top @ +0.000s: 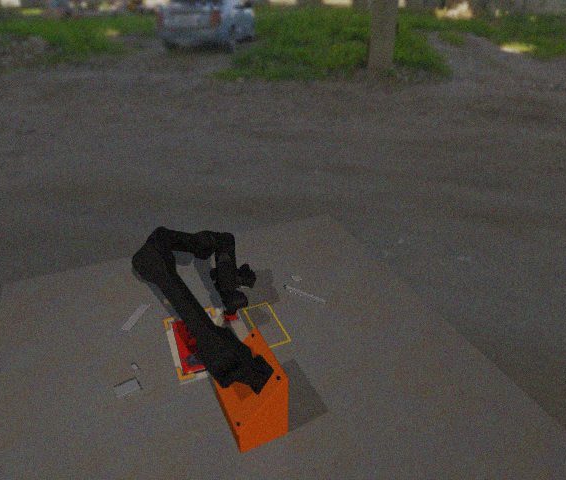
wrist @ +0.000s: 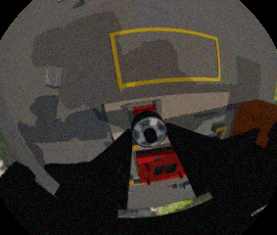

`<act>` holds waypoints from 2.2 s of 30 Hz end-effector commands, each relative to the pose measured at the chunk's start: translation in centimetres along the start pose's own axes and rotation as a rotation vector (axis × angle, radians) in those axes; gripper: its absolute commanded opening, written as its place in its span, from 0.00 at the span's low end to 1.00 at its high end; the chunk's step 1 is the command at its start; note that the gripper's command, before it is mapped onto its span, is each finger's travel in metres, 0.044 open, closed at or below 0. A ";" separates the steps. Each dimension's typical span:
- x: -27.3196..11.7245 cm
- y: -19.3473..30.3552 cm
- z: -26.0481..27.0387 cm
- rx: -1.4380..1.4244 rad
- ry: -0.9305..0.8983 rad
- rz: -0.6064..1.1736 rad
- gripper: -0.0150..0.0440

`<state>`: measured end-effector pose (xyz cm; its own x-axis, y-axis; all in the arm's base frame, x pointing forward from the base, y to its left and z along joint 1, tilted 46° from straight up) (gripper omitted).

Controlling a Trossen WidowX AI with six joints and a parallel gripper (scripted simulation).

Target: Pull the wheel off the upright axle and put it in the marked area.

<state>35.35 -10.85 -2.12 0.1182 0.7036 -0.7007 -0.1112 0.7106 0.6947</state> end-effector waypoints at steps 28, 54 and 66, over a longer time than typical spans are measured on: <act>-1.1 -0.1 0.0 -0.002 -0.002 -0.002 0.25; -2.0 -0.1 0.0 0.000 -0.004 -0.002 0.25; -2.4 -0.1 0.0 0.001 -0.005 -0.002 0.25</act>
<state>35.05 -12.26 -0.70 0.1184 0.7067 -0.6976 -0.1063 0.7075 0.6987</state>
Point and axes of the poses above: the point midway between the two fingers, 35 mm back from their tips, its own x axis out along the fingers, its own z axis across the jaws, y = z × x, the point moved 10 cm from there along -x, back along the fingers, and after that the axes turned 14 degrees about -x, right-handed, at the moved point
